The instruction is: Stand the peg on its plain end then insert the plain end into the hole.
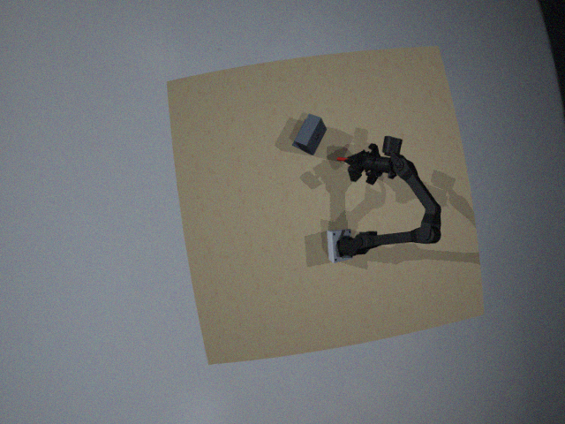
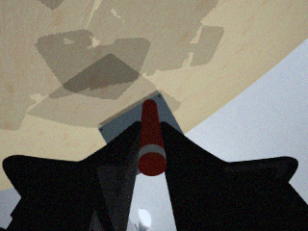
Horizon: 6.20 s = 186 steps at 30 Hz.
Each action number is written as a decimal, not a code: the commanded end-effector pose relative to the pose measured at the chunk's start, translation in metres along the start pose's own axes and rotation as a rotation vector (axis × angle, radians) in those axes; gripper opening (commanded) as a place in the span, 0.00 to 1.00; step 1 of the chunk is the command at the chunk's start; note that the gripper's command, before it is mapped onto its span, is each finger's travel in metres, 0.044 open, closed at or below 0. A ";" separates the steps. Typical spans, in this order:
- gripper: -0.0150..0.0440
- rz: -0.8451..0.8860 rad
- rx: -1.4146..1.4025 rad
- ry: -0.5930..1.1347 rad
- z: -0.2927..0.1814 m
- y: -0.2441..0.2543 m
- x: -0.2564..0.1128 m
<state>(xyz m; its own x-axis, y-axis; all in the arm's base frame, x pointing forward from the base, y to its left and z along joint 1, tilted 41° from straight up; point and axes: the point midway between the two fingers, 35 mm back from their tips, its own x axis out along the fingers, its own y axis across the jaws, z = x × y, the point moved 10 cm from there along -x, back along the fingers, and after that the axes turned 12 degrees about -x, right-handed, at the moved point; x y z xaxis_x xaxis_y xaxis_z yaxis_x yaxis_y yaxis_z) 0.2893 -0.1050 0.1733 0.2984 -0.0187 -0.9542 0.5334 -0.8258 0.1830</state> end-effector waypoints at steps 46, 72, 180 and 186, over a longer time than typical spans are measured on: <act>0.25 0.000 -0.025 0.348 -0.007 0.024 0.046; 0.25 0.004 -0.038 0.408 -0.011 0.027 0.070; 0.25 0.009 -0.044 0.416 -0.026 0.027 0.112; 0.25 0.009 -0.044 0.416 -0.027 0.027 0.114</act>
<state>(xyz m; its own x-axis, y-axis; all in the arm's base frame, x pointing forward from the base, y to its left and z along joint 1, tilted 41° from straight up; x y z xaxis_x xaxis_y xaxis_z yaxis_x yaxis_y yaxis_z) 0.3583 -0.1145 0.0789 0.5949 0.2130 -0.7751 0.5621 -0.7996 0.2116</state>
